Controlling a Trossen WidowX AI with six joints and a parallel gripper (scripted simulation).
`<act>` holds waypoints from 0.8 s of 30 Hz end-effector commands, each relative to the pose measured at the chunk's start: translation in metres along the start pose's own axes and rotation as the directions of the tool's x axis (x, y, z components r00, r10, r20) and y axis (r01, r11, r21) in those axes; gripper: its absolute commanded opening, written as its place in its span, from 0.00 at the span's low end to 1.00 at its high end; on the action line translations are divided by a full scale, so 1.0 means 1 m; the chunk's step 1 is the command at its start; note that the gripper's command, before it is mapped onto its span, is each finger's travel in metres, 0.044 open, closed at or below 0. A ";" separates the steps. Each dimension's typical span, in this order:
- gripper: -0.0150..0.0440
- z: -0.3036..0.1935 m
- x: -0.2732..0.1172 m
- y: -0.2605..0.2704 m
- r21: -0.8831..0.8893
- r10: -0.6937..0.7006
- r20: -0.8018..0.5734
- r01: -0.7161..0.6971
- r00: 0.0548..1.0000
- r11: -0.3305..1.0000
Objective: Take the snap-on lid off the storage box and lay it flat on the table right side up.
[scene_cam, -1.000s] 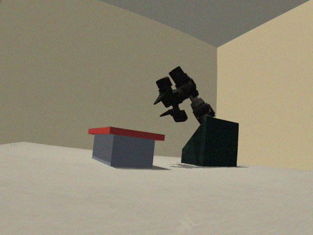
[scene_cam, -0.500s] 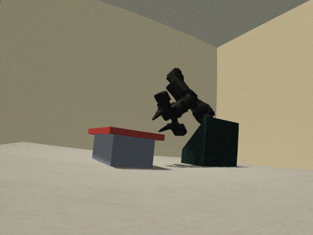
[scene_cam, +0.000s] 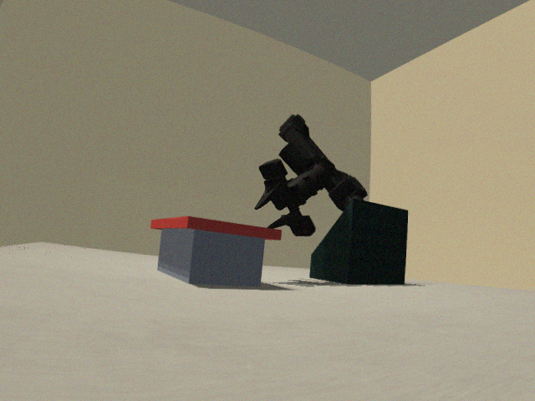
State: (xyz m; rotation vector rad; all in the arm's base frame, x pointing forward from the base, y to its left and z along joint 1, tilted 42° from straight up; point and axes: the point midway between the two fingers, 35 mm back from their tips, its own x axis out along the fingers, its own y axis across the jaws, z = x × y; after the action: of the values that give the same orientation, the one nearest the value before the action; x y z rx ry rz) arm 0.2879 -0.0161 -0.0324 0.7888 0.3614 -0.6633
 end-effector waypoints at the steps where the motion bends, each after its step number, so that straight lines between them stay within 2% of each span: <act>1: 0.65 0.000 0.008 0.001 -0.005 -0.001 -0.001 0.001 1.000 1.000; 24: 0.65 0.001 0.044 0.000 -0.006 0.001 0.002 -0.001 1.000 1.000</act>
State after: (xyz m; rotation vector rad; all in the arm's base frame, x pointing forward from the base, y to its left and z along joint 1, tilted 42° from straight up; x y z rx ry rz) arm 0.3160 -0.0316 -0.0514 0.7876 0.3596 -0.6628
